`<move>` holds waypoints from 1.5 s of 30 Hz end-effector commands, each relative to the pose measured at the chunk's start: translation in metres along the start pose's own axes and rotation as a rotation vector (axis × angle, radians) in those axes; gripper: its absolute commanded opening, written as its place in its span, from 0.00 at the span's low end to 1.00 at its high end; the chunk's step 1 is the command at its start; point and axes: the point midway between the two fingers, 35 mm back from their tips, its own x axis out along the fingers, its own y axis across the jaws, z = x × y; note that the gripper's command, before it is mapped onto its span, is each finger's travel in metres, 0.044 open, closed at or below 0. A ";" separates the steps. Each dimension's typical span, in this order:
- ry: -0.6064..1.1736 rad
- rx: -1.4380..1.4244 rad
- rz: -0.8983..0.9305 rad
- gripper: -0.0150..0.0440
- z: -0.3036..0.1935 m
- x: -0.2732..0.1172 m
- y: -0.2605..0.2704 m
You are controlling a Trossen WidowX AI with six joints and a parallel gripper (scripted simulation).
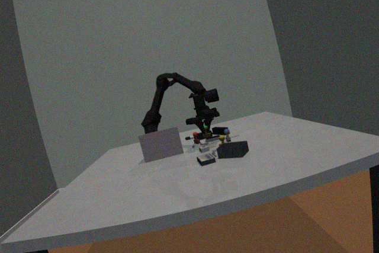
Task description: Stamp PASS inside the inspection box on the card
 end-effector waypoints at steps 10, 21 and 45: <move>0.004 0.010 0.002 0.25 0.000 0.010 0.000; 0.003 0.010 0.002 0.25 -0.001 0.017 0.000; 0.002 0.010 0.003 0.25 -0.002 0.033 -0.001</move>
